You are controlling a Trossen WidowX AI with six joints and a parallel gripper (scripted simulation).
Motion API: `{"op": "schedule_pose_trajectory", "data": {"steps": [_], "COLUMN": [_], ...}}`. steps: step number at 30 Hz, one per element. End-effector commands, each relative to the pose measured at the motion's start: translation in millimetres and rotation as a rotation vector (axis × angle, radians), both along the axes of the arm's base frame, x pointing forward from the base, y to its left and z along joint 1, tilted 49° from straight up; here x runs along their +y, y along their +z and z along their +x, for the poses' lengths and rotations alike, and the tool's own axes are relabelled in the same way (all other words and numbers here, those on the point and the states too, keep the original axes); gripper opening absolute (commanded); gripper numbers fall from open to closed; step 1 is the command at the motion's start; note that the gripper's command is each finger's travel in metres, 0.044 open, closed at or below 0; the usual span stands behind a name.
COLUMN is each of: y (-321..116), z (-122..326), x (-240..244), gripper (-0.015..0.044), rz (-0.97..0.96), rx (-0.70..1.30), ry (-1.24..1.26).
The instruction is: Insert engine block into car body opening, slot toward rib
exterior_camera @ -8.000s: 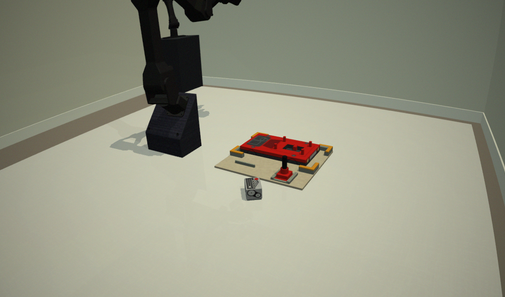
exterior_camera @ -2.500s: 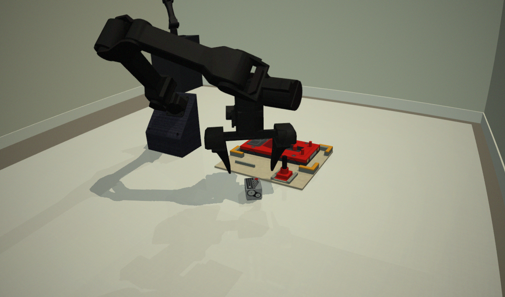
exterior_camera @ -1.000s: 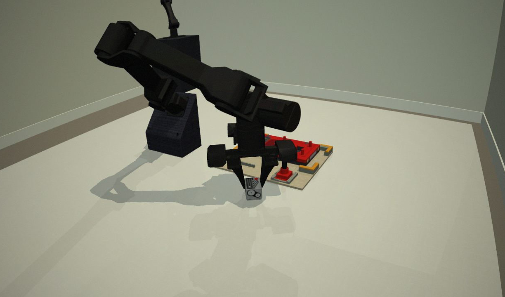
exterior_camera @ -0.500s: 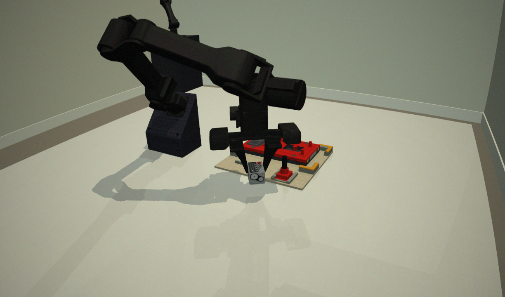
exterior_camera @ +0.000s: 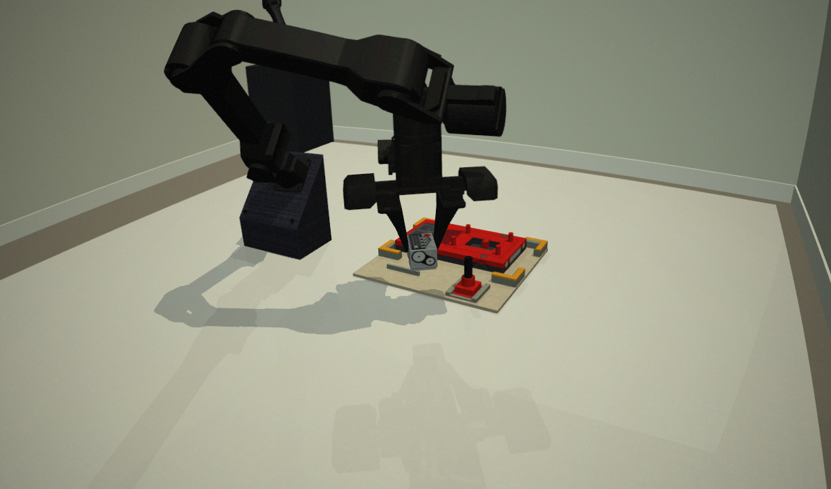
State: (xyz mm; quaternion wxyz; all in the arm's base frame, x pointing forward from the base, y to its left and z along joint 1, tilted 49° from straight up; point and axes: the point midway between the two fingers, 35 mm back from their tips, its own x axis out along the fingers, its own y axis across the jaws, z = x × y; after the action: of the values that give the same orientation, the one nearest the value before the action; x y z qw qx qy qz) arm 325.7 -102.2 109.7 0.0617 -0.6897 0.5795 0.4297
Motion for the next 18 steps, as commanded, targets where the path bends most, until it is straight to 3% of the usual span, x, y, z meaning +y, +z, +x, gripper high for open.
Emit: {"op": "schedule_pose_trajectory", "data": {"steps": [1, 11, 18], "y": [7.6, 25.4, 9.8], "z": [0.7, -2.5, 2.6], "x": [9.6, 30.3, 37.0], "gripper": [0.0, 0.0, 0.0], "rz": [0.003, -0.005, -0.007], "rx": [-0.009, -0.008, -0.109], "ry": [-0.002, -0.002, -0.095]}}
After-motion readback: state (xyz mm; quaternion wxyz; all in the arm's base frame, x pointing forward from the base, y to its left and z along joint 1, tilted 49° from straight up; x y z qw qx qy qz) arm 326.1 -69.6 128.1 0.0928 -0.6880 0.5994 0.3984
